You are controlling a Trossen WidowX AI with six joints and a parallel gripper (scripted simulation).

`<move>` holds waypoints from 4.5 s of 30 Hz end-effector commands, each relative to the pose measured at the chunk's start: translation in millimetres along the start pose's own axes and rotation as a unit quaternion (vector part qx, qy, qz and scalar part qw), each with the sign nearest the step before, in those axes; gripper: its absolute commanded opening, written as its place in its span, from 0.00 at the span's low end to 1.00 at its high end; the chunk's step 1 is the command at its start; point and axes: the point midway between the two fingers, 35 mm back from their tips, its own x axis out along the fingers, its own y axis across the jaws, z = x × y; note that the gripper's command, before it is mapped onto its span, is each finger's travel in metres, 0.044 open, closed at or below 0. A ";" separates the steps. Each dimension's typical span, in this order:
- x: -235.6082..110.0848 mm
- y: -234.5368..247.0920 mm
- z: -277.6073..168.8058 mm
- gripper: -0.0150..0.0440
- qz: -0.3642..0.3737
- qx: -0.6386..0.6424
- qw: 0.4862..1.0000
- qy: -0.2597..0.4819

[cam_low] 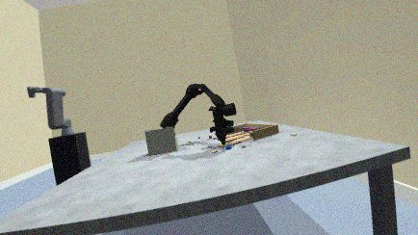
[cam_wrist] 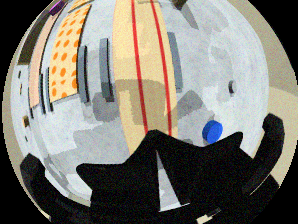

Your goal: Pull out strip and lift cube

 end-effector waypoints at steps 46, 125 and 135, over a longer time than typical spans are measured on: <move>4.4 2.6 -84.4 0.25 0.005 0.006 1.000 0.016; -58.9 -9.1 38.3 1.00 0.005 -0.076 0.997 0.013; -62.7 -9.9 74.1 1.00 0.006 -0.077 0.997 0.012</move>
